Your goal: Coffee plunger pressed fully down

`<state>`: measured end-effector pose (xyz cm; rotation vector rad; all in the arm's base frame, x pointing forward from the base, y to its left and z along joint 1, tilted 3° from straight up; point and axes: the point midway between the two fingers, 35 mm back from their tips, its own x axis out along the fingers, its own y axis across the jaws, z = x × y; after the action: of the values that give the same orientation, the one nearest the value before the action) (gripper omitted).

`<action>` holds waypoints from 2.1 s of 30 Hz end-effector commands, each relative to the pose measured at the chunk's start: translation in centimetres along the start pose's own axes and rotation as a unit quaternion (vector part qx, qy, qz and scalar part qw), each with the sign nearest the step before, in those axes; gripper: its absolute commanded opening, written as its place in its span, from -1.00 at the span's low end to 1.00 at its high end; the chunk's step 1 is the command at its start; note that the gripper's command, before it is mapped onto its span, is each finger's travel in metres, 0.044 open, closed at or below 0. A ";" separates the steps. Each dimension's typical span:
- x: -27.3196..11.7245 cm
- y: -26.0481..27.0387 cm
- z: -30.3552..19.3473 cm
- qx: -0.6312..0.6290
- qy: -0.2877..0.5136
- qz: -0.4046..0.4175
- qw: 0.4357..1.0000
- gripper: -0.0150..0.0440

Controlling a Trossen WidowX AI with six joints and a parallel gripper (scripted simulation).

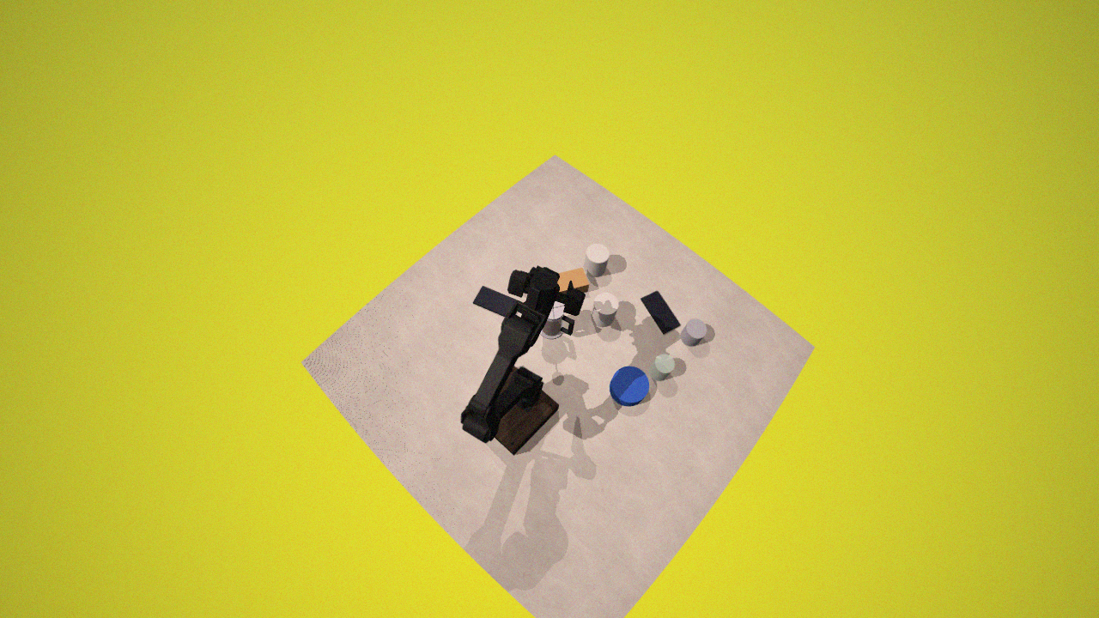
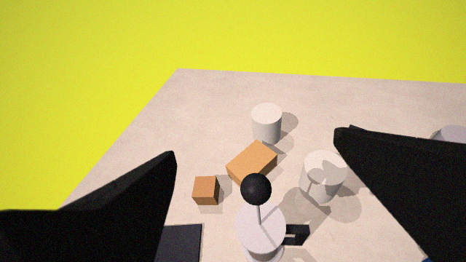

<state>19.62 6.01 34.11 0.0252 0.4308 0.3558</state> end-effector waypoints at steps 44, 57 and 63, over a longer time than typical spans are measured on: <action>6.4 -0.5 -7.0 -0.033 0.022 -0.005 0.999 0.64; 6.4 -0.5 -7.0 -0.033 0.022 -0.005 0.999 -0.05; 6.5 -0.5 -7.1 -0.033 0.022 -0.005 0.999 -0.05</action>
<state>22.31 7.43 25.15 -0.0518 0.4613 0.3617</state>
